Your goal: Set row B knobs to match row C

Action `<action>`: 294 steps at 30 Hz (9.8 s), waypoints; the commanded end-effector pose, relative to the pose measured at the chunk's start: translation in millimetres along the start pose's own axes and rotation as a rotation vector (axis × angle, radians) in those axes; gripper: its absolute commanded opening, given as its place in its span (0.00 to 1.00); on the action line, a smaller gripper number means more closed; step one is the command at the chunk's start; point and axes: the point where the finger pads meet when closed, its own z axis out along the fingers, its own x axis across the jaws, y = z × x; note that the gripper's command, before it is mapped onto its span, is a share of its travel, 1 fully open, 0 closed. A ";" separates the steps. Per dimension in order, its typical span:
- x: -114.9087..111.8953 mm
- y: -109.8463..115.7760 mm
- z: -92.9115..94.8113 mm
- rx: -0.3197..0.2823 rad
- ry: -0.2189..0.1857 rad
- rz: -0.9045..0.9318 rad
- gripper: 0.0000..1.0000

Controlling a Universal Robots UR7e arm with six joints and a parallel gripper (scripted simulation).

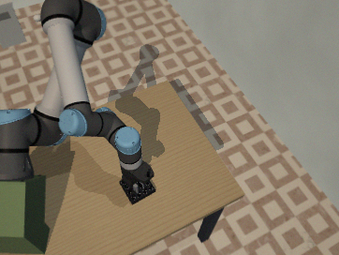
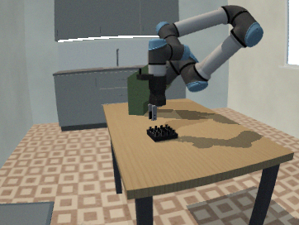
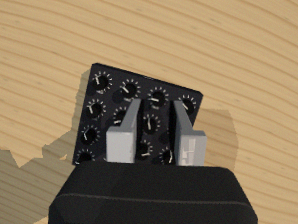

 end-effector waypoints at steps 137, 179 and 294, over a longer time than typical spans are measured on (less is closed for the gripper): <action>-5.0 24.5 10.6 -0.005 -0.012 -1.292 0.46; -5.0 24.8 35.7 -0.005 -0.012 -1.292 0.46; -5.1 25.0 49.7 -0.005 -0.012 -1.292 0.30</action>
